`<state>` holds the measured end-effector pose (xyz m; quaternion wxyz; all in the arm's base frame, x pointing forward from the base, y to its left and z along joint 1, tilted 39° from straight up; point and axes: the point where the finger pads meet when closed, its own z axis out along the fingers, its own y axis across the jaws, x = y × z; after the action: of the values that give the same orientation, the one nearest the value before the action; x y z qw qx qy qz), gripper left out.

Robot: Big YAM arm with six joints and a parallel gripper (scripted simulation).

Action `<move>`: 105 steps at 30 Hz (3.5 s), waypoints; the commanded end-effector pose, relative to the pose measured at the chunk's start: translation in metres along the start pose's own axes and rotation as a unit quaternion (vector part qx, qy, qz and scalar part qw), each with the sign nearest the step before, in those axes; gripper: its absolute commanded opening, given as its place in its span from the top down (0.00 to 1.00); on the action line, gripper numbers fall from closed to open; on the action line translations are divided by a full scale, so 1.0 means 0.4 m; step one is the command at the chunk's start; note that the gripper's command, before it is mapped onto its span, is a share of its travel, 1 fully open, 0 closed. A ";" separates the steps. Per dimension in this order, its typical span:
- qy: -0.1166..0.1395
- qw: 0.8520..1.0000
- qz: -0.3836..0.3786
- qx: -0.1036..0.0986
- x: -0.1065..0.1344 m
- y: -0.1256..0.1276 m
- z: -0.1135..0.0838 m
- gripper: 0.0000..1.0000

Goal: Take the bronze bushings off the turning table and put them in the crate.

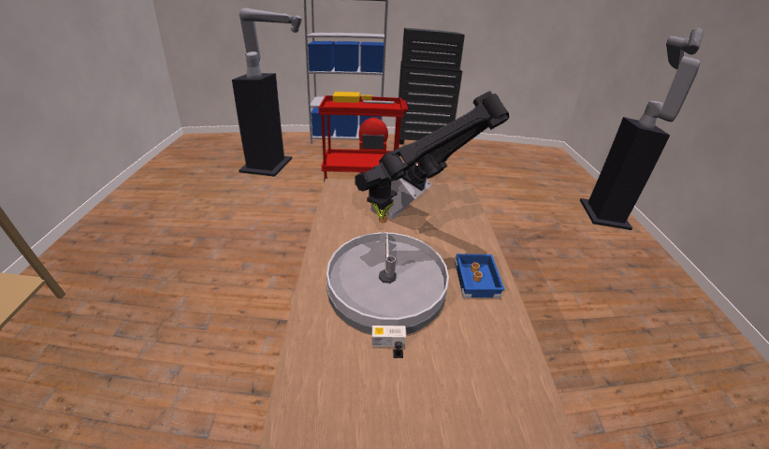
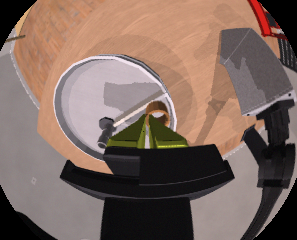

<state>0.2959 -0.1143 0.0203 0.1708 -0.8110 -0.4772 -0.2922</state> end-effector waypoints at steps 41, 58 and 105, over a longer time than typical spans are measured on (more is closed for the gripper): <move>-0.009 0.999 -0.020 -0.029 0.001 0.054 -0.061 1.00; -0.001 0.999 -0.039 -0.001 0.100 -0.011 -0.018 1.00; 0.006 0.948 -0.319 -0.014 0.885 -0.082 -0.043 1.00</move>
<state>0.3826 0.1156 0.2243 0.0745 -0.6315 -0.6997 -0.3257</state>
